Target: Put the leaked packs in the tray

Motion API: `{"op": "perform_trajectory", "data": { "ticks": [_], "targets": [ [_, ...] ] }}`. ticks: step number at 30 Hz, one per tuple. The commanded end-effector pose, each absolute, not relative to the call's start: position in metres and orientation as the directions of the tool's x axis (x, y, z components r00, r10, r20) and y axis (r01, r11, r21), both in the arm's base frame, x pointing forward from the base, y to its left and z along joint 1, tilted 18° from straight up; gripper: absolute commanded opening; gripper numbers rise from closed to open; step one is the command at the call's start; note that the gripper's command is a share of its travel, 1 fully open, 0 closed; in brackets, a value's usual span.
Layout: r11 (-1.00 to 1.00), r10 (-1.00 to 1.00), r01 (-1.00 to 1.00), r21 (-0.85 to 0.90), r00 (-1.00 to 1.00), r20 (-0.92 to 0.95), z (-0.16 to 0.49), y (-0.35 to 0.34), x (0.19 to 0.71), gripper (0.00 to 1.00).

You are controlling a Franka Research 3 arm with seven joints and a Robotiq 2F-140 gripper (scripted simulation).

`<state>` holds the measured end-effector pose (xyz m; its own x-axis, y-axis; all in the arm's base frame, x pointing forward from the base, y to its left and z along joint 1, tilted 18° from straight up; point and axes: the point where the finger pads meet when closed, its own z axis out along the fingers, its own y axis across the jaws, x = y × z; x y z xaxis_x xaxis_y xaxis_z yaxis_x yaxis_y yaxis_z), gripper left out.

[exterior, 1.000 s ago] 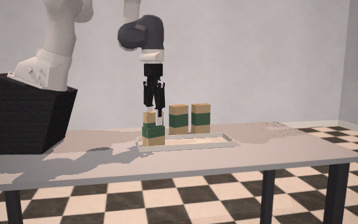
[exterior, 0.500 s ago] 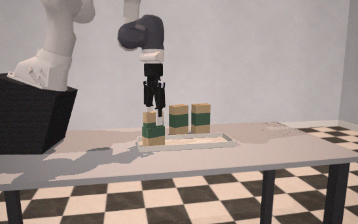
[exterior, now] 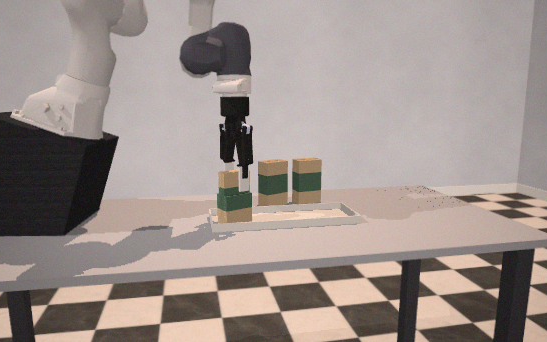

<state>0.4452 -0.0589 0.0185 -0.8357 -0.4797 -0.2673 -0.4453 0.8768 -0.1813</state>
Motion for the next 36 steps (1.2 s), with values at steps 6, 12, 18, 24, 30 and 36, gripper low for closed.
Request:
{"op": "perform_trajectory", "data": {
  "ticks": [6, 12, 18, 24, 30, 36],
  "targets": [
    [0.876, -0.482, -0.451, -0.169, -0.834, -0.268, 0.019, -0.059, 0.445, 0.54],
    [0.876, -0.482, -0.451, -0.17, -0.834, -0.268, 0.02, -0.06, 0.445, 0.54],
    [0.876, -0.482, -0.451, -0.17, -0.834, -0.268, 0.024, -0.06, 0.444, 0.54],
    [0.876, -0.482, -0.451, -0.172, -0.835, -0.266, 0.026, -0.061, 0.444, 0.54],
    [0.876, -0.481, -0.451, -0.168, -0.834, -0.268, 0.029, -0.059, 0.442, 0.54],
    [0.876, -0.482, -0.451, -0.169, -0.834, -0.268, 0.032, -0.059, 0.441, 0.54]
  ]
}}
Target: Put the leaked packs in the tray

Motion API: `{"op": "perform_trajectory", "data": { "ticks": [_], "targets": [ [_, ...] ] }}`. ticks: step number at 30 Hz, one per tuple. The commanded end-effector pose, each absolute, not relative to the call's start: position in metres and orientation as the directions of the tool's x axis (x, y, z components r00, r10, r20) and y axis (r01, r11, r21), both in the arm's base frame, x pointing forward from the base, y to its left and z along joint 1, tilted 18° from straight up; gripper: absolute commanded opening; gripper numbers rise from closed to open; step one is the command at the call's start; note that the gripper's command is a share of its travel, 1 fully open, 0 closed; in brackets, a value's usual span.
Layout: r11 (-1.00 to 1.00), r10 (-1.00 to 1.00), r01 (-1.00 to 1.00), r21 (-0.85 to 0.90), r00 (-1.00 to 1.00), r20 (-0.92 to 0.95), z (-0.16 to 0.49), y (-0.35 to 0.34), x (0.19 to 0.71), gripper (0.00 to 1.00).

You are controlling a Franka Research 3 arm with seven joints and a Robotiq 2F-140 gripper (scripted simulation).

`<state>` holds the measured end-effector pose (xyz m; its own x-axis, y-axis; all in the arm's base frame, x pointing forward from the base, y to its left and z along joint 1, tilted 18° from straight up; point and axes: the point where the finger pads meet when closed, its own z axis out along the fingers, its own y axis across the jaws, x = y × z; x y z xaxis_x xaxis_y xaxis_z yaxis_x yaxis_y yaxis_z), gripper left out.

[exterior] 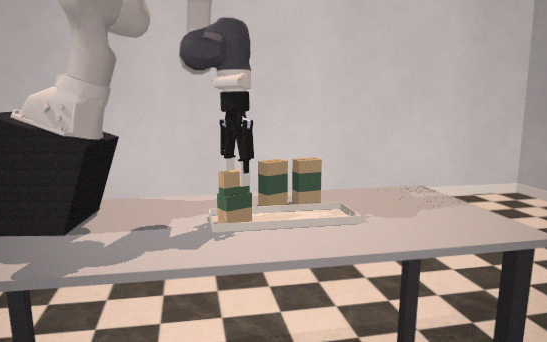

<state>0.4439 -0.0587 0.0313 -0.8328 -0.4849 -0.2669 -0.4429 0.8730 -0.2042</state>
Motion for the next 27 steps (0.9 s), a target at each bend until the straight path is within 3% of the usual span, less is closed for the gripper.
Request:
{"op": "perform_trajectory", "data": {
  "ticks": [1, 27],
  "targets": [
    [0.876, -0.482, -0.451, -0.169, -0.834, -0.268, 0.033, -0.059, 0.44, 0.54],
    [0.876, -0.482, -0.451, -0.169, -0.834, -0.268, 0.092, -0.058, 0.421, 0.54]
  ]
}}
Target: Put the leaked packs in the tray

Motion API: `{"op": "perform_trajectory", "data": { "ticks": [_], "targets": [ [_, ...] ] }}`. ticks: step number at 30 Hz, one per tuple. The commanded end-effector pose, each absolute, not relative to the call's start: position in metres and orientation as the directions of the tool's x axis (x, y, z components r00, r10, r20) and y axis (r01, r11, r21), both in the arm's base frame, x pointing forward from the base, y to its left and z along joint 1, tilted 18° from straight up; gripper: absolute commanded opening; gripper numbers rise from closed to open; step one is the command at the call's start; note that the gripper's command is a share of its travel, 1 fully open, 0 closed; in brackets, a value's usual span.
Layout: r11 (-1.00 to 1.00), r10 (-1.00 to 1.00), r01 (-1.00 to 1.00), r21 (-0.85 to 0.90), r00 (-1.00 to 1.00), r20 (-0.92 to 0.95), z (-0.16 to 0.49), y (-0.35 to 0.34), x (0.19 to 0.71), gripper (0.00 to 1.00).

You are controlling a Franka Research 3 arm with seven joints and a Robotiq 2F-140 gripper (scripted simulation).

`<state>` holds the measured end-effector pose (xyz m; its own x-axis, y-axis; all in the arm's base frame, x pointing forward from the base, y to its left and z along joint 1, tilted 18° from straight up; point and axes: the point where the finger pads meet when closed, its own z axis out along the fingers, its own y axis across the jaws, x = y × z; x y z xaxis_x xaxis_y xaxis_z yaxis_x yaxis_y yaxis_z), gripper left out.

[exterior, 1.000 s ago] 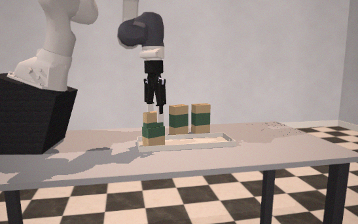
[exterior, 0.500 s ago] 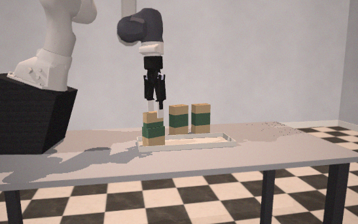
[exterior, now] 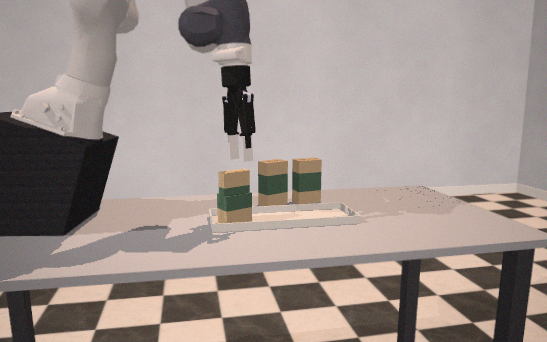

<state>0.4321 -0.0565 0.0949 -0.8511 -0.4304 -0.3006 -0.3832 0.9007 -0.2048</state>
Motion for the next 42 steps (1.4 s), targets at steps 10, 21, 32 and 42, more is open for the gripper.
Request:
{"op": "perform_trajectory", "data": {
  "ticks": [10, 21, 32, 42],
  "targets": [
    [0.876, -0.482, -0.451, -0.169, -0.834, -0.268, 0.094, -0.058, 0.42, 0.54],
    [0.861, -0.507, -0.47, -0.195, -0.824, -0.251, 0.117, 0.026, 0.497, 0.54],
    [0.853, -0.522, -0.49, -0.182, -0.812, -0.261, 0.125, 0.122, 0.533, 0.54],
    [0.853, -0.522, -0.49, -0.182, -0.812, -0.261, 0.125, 0.122, 0.533, 0.54]
  ]
}}
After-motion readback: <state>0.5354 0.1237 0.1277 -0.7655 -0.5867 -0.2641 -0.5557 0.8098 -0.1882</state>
